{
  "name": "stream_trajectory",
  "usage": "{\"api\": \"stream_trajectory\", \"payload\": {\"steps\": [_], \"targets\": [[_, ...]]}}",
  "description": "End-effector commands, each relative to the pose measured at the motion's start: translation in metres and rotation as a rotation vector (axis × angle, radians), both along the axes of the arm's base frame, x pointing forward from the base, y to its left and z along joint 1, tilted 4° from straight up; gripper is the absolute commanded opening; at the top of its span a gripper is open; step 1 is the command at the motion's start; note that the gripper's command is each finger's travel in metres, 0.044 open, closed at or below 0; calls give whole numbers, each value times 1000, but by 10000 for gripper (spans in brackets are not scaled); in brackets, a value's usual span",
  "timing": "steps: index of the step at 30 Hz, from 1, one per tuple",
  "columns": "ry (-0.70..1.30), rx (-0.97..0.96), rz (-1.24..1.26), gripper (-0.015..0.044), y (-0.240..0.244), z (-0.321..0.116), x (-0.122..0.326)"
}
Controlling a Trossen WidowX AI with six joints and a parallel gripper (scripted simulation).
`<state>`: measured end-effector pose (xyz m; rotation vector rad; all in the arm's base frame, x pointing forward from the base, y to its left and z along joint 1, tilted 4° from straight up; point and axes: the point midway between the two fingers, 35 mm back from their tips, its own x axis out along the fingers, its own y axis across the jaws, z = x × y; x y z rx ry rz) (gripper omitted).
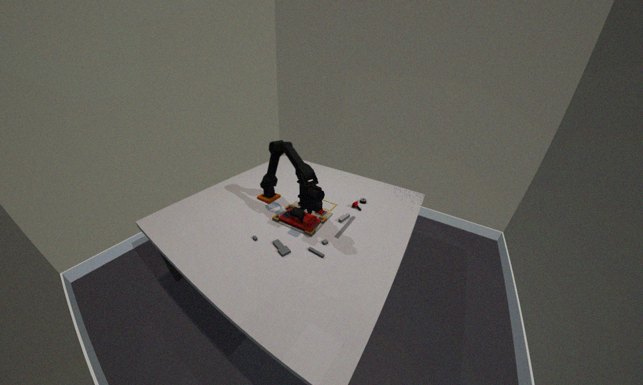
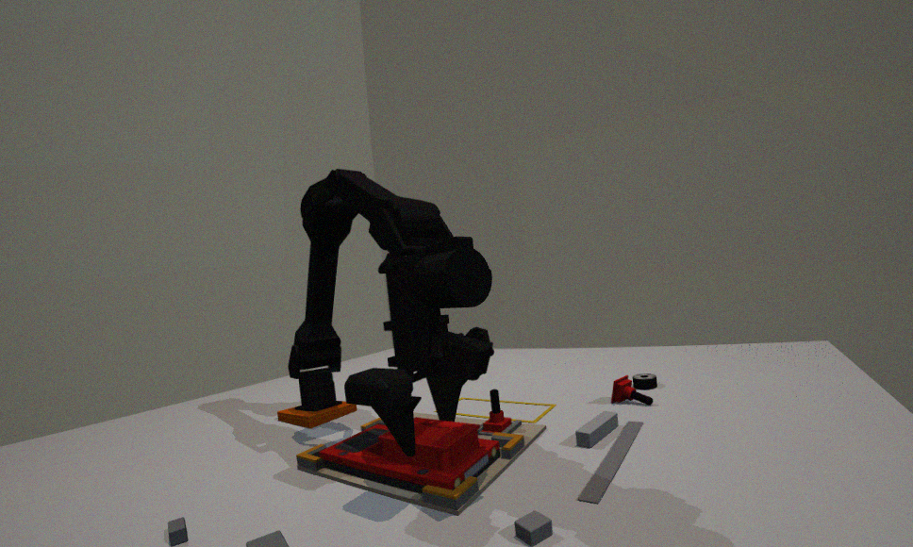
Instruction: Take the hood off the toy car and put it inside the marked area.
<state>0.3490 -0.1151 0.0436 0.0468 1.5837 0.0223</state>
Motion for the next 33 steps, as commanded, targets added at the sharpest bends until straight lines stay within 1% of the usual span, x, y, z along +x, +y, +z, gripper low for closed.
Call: {"api": "stream_trajectory", "payload": {"steps": [1, 2, 33], "targets": [[-2, -2, 0, 12, -1, 4, 1], [-2, -2, 0, 0, -1, 5, 1], [-2, -1, 0, 0, -1, 25, 1]]}}
